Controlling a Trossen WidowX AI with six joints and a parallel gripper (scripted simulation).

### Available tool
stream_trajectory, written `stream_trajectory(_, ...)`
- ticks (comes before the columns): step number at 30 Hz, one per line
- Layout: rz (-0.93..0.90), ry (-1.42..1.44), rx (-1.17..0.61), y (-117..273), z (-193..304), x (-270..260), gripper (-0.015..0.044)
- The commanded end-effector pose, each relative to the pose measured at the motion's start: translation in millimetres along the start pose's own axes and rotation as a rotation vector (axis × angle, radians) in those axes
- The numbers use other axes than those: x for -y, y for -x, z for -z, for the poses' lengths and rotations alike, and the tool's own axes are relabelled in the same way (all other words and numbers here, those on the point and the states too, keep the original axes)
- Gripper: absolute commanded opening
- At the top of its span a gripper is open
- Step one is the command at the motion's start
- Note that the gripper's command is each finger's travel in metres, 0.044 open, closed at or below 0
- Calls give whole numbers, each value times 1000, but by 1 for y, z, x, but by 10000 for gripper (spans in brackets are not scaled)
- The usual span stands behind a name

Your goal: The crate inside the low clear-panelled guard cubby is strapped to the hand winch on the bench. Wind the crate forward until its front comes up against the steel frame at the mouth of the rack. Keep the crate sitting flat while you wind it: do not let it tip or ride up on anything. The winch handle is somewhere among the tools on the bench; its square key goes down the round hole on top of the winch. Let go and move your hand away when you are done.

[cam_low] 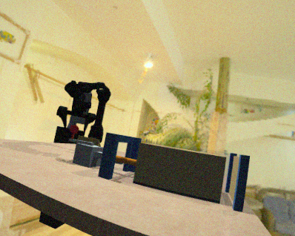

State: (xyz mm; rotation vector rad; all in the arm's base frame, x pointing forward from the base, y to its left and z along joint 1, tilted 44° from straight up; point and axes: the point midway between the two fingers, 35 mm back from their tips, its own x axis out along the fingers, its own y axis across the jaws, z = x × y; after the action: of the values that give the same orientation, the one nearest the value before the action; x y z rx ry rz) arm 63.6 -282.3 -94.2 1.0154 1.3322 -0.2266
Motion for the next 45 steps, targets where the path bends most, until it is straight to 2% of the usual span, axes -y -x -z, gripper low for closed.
stream_trajectory(1, -5, 1, 0, -7, 4, -1, 440)
stream_trajectory(6, -5, 1, 0, -10, 6, -1, 440)
stream_trajectory(20, -2, -1, -2, -8, 4, -1, 72)
stream_trajectory(24, -2, -1, -2, -8, 4, -1, 46)
stream_trajectory(26, -2, -1, -2, -8, 4, -1, 0)
stream_trajectory(45, -5, 1, 0, -13, 2, 3, 0)
